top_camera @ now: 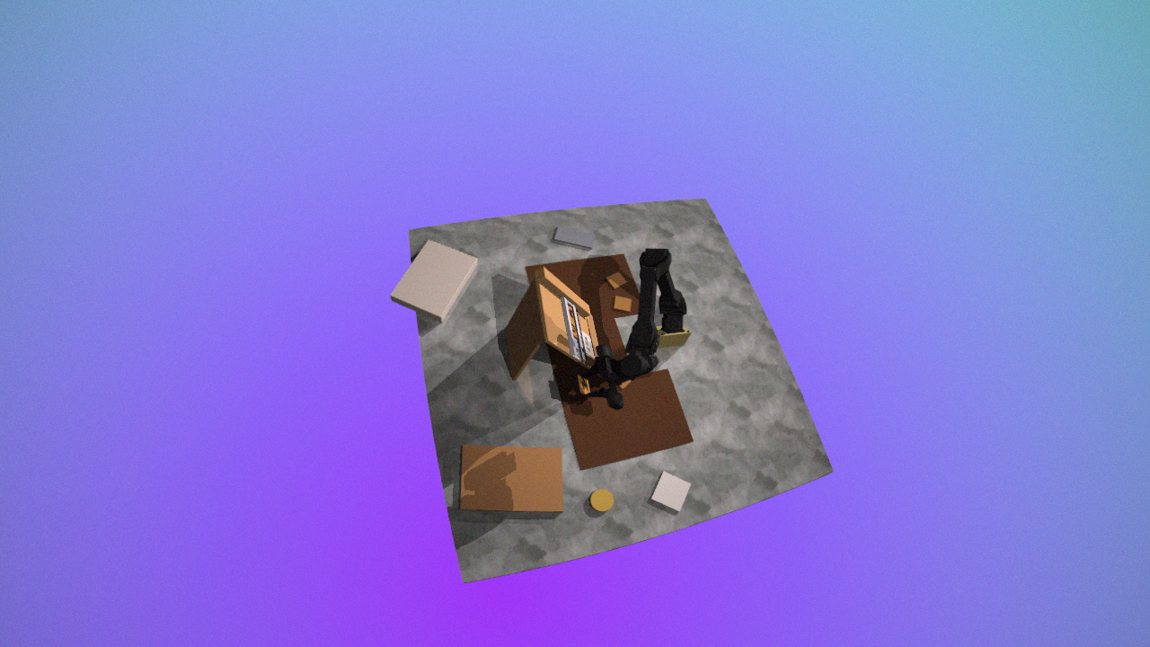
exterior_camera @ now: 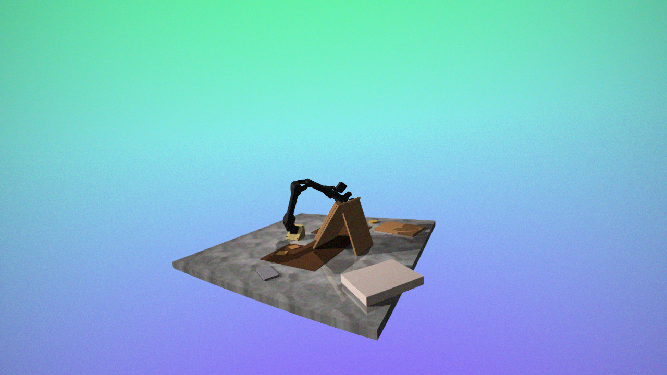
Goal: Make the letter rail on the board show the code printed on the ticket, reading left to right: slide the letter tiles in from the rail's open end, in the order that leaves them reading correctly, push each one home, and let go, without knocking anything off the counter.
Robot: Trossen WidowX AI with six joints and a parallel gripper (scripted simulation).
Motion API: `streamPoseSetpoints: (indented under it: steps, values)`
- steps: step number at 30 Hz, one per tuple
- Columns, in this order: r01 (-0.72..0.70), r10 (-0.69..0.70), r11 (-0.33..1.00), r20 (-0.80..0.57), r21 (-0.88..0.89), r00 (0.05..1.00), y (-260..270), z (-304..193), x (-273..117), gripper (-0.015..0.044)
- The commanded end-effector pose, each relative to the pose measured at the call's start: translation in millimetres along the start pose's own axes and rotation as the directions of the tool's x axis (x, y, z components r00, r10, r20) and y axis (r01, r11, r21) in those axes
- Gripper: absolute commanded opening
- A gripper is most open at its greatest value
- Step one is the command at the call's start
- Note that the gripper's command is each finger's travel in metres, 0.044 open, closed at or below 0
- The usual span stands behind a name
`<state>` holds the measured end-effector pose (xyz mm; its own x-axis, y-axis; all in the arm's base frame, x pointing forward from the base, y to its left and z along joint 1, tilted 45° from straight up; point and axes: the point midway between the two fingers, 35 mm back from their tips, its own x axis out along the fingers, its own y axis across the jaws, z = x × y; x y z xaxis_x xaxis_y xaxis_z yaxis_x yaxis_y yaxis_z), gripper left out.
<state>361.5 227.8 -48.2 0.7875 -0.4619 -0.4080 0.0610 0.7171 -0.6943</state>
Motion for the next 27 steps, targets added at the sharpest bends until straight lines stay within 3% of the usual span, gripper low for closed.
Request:
streamPoseSetpoints:
  steps: [1,27]
  values:
    - [0.004,-0.004,1.0,0.003,0.003,1.0,-3,1,0,0.0]
    - [0.004,-0.004,1.0,0.003,0.003,1.0,-16,2,-1,0.0]
